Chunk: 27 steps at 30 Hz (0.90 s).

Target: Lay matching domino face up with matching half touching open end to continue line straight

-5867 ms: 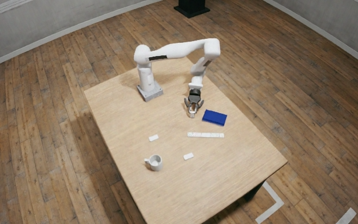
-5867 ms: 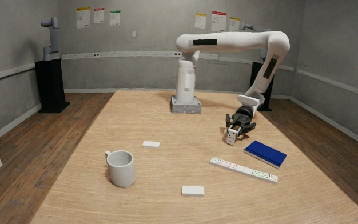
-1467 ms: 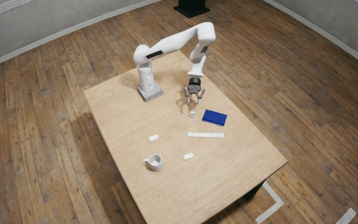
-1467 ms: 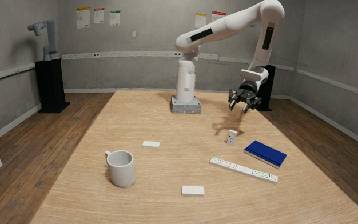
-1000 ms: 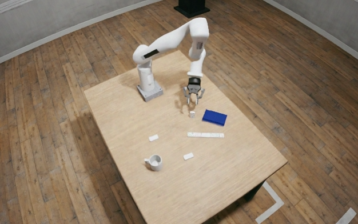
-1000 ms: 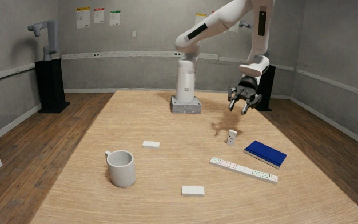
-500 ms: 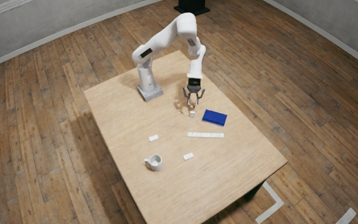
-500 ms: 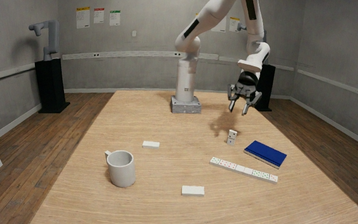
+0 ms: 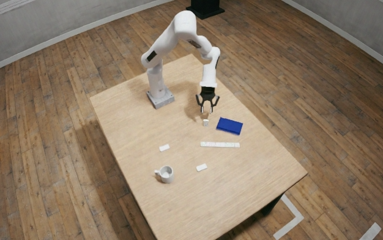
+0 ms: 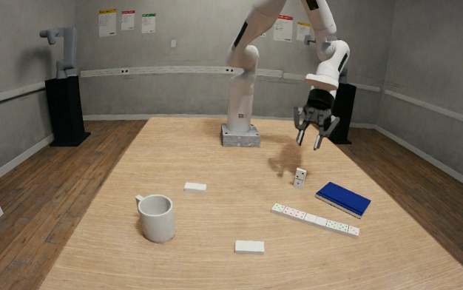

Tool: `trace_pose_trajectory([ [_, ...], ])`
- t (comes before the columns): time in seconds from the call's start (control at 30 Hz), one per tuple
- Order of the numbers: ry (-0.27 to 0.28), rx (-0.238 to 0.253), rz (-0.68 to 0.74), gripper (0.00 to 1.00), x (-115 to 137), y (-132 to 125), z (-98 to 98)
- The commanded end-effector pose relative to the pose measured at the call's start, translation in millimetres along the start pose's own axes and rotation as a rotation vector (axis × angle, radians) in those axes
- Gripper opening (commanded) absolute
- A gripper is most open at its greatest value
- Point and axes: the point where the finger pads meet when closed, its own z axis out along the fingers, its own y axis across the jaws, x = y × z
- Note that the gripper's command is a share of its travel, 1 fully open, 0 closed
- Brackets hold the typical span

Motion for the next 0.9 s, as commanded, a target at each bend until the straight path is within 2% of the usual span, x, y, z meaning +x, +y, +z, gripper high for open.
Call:
trace_pose_trajectory([
  [0.0, -0.034, -0.003, 0.023, 0.49, 8.0, 0.6, 0.5],
  [0.53, -0.202, 0.009, 0.016, 0.49, 11.9, -0.5, 2.0],
  [0.6, -0.202, 0.009, 0.016, 0.49, 11.9, -0.5, 2.0],
  [0.87, -0.281, 0.013, 0.012, 0.49, 13.4, -0.6, 3.2],
])
